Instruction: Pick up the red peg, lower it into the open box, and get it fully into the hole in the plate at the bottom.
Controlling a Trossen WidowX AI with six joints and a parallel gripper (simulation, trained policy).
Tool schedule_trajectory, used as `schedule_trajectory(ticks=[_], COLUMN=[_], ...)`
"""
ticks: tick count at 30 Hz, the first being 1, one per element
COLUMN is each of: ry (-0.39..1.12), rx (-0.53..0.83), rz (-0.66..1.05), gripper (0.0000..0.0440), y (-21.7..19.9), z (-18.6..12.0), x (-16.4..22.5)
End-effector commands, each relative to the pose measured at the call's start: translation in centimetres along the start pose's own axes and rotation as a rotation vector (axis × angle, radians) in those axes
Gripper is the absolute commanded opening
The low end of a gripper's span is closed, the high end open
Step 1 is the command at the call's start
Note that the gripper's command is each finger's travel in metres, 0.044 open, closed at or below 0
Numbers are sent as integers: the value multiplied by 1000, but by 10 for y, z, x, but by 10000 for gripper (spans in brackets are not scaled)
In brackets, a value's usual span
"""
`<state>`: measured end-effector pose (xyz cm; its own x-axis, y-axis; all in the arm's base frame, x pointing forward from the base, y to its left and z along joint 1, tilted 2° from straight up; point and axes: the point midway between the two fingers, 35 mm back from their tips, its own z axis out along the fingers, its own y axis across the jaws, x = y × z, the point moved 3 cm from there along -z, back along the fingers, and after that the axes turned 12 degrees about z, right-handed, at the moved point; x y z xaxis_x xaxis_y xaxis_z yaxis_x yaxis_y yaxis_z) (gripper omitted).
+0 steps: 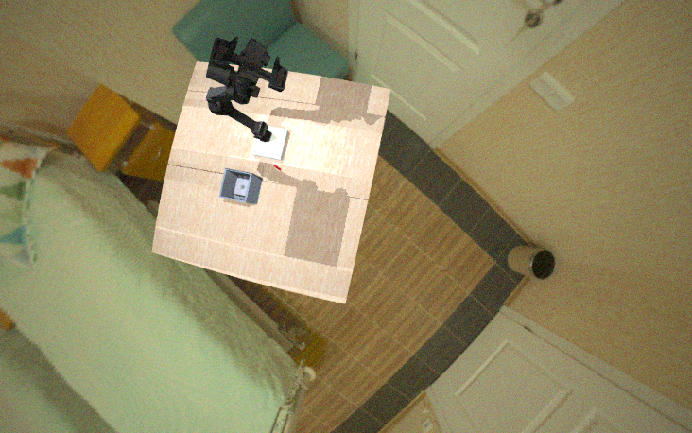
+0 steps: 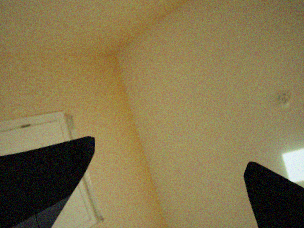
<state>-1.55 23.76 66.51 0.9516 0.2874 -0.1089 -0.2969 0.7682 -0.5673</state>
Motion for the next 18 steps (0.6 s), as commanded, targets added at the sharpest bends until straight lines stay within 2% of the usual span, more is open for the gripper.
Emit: schedule_trajectory(ticks=[1, 9, 18], ry=[63, 262, 521], rx=[-49, -159, -225], rz=[61, 228, 401], gripper=[440, 440, 440], y=[13, 46, 74], z=[-2, -16, -45], x=[18, 73, 137])
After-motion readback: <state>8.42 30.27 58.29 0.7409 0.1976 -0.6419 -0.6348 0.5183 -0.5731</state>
